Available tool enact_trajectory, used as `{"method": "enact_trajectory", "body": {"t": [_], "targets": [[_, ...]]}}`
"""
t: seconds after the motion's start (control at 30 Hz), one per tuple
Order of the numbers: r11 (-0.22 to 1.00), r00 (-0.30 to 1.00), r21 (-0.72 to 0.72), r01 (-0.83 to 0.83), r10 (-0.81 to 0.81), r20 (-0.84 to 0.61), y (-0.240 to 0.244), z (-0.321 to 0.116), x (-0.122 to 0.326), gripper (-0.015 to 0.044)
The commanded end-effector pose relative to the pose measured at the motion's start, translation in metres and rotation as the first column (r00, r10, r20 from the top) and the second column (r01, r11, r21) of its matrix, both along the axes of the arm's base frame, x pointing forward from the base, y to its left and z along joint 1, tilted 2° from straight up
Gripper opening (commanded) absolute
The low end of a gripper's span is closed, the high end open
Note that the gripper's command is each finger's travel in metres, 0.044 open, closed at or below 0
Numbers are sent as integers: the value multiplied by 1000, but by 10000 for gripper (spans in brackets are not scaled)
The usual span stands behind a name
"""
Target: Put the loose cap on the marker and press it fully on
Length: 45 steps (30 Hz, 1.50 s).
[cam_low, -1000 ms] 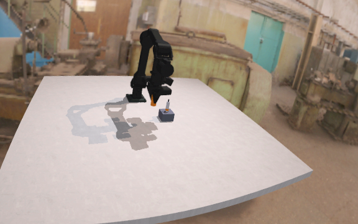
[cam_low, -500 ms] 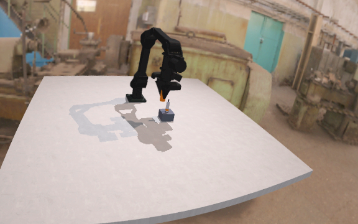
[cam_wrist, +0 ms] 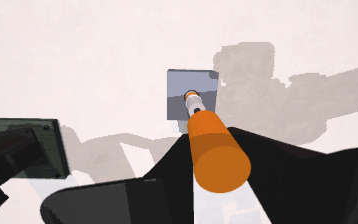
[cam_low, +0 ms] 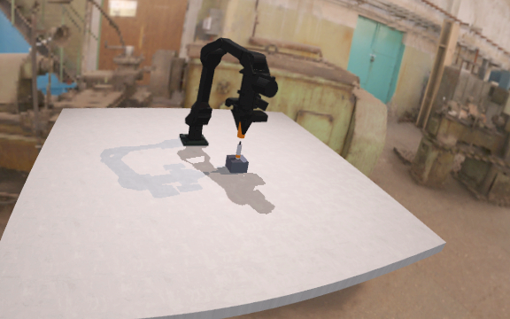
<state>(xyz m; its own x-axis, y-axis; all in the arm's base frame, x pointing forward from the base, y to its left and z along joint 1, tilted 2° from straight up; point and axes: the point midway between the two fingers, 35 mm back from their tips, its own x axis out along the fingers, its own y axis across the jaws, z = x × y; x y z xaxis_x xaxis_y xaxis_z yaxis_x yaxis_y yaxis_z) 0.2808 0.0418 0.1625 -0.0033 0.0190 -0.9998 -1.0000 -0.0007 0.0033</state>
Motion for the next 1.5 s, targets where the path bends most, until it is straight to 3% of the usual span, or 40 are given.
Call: {"method": "enact_trajectory", "body": {"t": [0.0,1.47], "targets": [[1000,1000,4,6,-6,1,2,0,-1,0],[1000,1000,4,6,-6,1,4,-59,-1,0]]}}
